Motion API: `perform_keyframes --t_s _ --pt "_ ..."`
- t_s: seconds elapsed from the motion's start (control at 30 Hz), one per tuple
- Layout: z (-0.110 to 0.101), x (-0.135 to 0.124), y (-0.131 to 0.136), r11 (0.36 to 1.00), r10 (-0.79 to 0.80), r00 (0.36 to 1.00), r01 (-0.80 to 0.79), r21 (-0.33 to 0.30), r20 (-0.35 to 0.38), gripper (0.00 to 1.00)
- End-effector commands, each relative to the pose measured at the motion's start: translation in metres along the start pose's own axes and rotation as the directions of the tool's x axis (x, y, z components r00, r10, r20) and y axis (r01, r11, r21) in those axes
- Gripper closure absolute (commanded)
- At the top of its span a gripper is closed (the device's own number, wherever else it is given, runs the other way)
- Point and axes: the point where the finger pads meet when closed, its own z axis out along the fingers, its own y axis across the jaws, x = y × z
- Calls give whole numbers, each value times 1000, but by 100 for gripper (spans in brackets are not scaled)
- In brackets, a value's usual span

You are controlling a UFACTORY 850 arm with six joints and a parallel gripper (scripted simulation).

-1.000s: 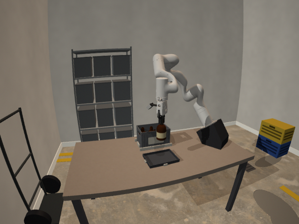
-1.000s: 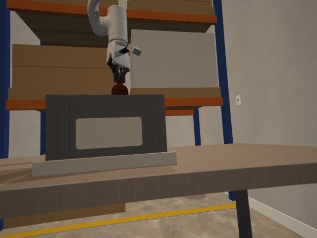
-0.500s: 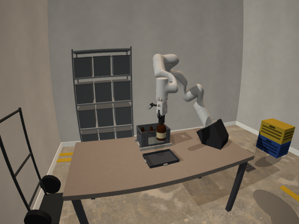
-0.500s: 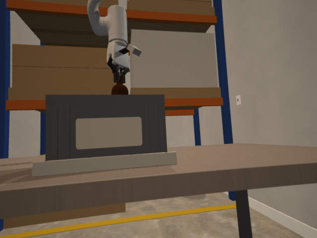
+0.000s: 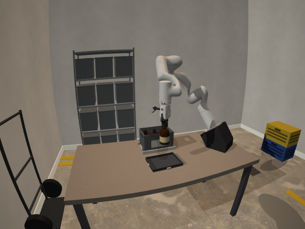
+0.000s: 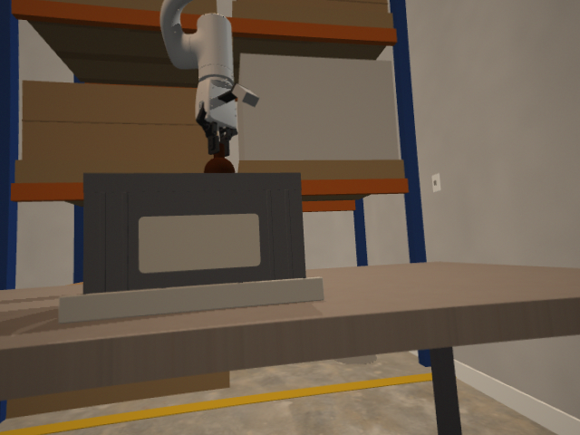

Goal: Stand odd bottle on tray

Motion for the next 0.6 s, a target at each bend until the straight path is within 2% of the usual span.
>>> perform_keyframes --t_s 0.0,0.27,0.57 --pt "6 0 -1 1000 1 1000 -1 2 0 100" --pt "19 0 -1 1000 1 1000 -1 2 0 100" --pt "44 0 -1 1000 1 1000 -1 2 0 100"
